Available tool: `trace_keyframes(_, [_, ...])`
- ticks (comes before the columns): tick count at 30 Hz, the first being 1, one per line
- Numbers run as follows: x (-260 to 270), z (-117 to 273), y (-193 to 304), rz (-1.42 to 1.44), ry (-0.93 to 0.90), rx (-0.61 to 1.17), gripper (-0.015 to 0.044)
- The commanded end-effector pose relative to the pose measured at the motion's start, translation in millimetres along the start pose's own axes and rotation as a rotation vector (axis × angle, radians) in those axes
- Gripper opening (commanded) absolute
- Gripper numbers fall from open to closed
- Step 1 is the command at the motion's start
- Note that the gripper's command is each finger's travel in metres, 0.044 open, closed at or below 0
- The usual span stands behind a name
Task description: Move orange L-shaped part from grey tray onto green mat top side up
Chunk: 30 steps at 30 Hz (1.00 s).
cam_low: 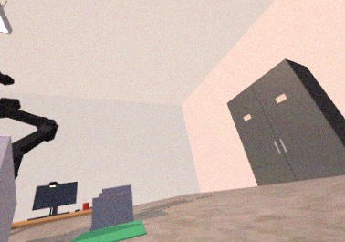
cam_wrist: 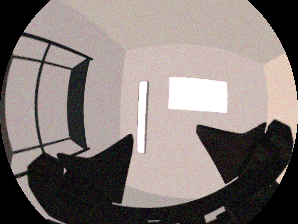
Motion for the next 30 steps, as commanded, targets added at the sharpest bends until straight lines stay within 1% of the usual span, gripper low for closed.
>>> trace_keyframes(1, [-0.1, -0.7, -1.1, -0.008, 0.001, -0.002, 0.0374])
trace_keyframes(5, [-9.2, -15.0, -22.7, -0.133, 0.046, -0.048, 0.0269])
trace_keyframes(7, [-28.9, -25.2, -35.4, -0.192, 0.113, -0.071, 0.0216])
trace_keyframes(8, [-30.4, -30.6, -45.6, -0.258, 0.119, -0.1, 0.019])
trace_keyframes(9, [-33.4, -36.9, -58.0, -0.338, 0.127, -0.136, 0.018])
trace_keyframes(12, [-53.0, -52.5, -99.0, -0.526, 0.177, -0.251, 0.018])
trace_keyframes(16, [-79.8, -67.4, -146.6, -0.787, 0.184, -0.417, 0.018])
trace_keyframes(17, [-91.7, -68.3, -151.9, -0.828, 0.197, -0.425, 0.018])
trace_keyframes(21, [-128.8, -71.5, -190.1, -1.065, 0.199, -0.604, 0.018])
trace_keyframes(22, [-141.6, -70.3, -199.2, -1.078, 0.22, -0.643, 0.018])
trace_keyframes(30, [-217.2, -56.1, -277.5, -1.436, 0.085, -1.062, 0.018])
Point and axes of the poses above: the point midway between the two fingers, 35 mm back from their tips, its own z axis back along the fingers, its own x axis across the jaws, y = z × x, the point moved 7 cm from there along z, back along the fingers, and after that the axes turned 10 degrees about -z, right-handed, at the moved point
